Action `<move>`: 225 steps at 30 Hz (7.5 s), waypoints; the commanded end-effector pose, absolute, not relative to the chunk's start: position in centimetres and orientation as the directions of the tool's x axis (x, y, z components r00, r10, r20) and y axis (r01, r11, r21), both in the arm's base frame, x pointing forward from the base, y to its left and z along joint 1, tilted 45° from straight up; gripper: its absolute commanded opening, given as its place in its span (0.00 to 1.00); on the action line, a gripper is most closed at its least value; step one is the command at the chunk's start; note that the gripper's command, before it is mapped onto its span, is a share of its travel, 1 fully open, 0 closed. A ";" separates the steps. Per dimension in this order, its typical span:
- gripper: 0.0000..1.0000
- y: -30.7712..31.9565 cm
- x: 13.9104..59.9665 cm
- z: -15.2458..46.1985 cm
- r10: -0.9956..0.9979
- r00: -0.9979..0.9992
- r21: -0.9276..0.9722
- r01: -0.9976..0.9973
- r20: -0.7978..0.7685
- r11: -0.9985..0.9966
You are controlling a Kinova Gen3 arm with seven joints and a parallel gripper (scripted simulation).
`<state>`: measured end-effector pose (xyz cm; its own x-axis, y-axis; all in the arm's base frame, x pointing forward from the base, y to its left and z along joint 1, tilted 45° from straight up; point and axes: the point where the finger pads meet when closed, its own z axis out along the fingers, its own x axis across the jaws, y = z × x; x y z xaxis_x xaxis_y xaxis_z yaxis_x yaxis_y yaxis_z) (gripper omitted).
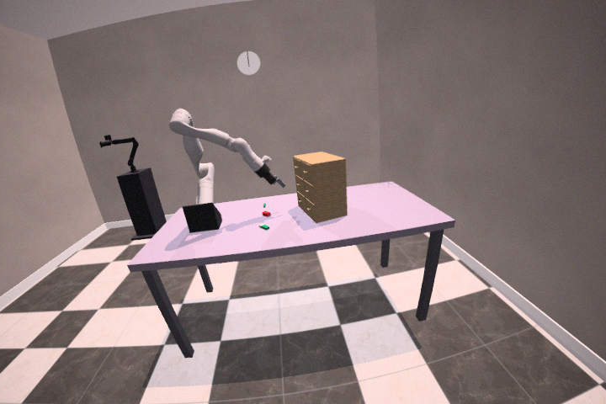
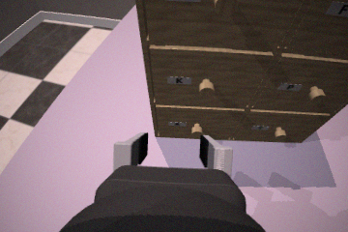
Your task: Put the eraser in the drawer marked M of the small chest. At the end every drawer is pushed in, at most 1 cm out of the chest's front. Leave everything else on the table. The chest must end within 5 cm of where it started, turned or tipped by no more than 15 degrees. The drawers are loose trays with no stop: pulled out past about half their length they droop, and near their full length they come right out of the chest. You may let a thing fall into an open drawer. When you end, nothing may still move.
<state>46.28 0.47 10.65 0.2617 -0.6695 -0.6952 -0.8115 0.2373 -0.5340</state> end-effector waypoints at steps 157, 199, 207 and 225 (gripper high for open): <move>1.00 -4.3 42.8 13.5 -0.673 0.249 -0.142 -0.967 -0.697 -0.211; 1.00 -4.3 42.8 13.5 -0.673 0.249 -0.142 -0.967 -0.697 -0.211; 1.00 -4.3 42.8 13.5 -0.673 0.249 -0.142 -0.967 -0.697 -0.211; 1.00 -4.3 42.8 13.5 -0.673 0.249 -0.142 -0.967 -0.697 -0.211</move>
